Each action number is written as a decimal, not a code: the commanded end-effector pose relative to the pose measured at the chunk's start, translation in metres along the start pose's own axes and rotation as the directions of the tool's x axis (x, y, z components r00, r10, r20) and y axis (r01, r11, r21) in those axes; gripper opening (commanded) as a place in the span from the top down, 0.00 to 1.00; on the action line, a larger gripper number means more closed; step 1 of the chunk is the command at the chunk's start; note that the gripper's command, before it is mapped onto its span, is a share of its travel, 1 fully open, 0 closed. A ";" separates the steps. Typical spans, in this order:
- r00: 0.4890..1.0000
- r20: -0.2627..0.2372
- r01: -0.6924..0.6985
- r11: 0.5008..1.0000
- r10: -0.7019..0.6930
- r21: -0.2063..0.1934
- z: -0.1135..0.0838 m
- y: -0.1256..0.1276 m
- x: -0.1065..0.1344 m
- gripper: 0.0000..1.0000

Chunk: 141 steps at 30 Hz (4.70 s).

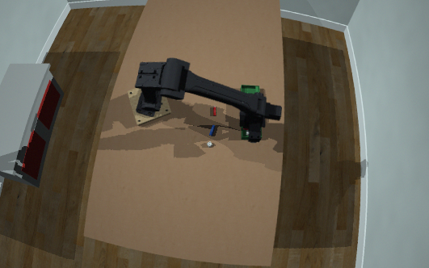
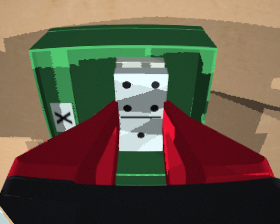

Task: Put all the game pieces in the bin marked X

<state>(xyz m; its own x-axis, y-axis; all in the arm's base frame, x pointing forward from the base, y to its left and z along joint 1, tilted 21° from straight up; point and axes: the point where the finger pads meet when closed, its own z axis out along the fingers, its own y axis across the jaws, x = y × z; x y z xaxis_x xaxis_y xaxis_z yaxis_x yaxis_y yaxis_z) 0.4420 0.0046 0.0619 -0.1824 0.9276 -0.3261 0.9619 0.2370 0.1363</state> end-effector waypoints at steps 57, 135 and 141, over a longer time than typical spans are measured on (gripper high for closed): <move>1.000 0.002 0.002 1.000 -0.002 -0.018 -0.046 0.010 0.004 0.70; 0.794 0.039 0.608 0.794 -0.606 -0.028 -0.064 -0.148 -0.075 0.71; 0.797 0.055 0.604 0.796 -0.602 -0.037 -0.070 -0.138 -0.080 0.71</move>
<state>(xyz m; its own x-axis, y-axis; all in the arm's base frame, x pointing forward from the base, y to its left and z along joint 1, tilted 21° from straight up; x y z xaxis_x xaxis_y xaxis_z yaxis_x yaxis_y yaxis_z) 0.2835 -0.0837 0.1127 -0.7149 0.6088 -0.3440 0.6683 0.7395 -0.0801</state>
